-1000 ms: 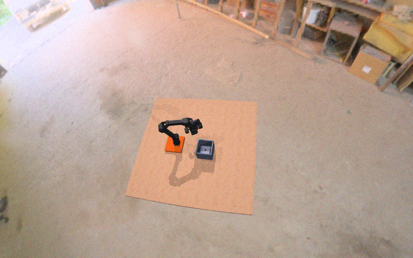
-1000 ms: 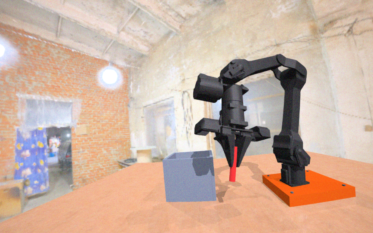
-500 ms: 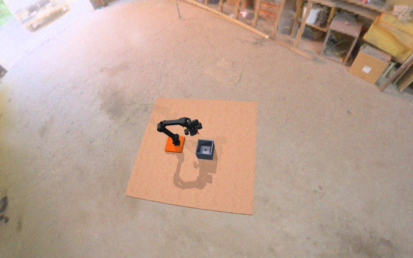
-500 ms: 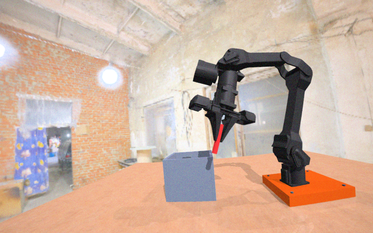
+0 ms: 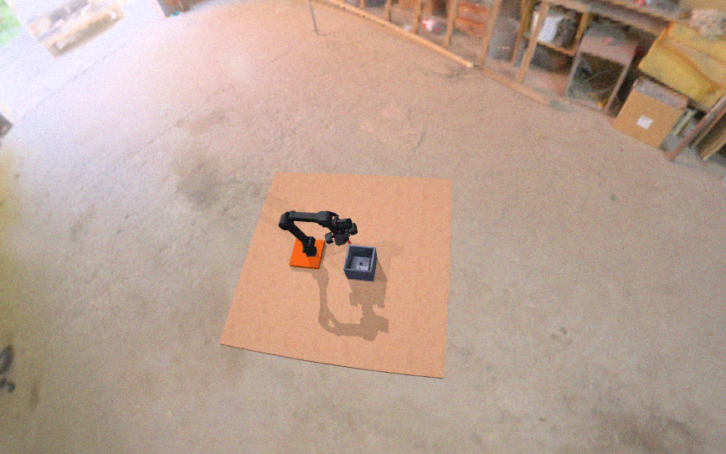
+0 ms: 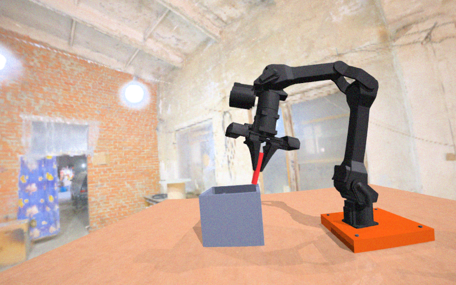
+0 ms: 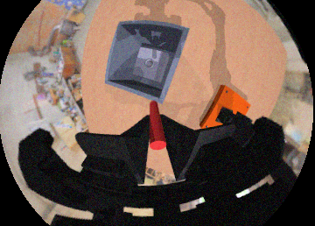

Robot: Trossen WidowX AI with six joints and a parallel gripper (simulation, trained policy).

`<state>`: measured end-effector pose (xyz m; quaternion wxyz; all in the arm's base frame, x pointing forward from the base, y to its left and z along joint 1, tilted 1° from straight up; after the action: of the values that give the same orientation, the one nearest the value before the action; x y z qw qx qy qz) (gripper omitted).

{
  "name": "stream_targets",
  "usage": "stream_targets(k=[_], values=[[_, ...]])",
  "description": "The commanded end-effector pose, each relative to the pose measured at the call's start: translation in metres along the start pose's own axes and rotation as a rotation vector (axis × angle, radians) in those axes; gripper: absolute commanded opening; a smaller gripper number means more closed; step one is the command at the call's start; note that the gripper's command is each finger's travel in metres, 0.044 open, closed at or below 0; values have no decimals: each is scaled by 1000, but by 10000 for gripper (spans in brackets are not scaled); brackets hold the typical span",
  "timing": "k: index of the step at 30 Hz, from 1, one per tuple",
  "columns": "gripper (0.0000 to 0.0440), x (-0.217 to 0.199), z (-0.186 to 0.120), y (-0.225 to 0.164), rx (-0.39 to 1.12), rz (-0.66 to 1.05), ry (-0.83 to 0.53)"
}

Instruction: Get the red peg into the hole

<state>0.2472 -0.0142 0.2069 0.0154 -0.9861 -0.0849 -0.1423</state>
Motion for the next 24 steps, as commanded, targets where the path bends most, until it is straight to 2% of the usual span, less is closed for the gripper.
stream_targets(k=[1,15,24], values=[[0,2,0,10,-13,5,-9],[0,8,12,50,-26,25,-48],[0,9,32,72,-20,29,-76]])
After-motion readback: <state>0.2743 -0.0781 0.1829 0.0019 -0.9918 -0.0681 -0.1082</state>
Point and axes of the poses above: the point midway between the two fingers, 35 mm back from their tips, its own z axis out along the fingers, its own x axis across the jaws, y = z × x, the point moved 1 cm from there along -z, back along the fingers, and after that the axes turned 2 degrees about z, right-handed, at the moved point
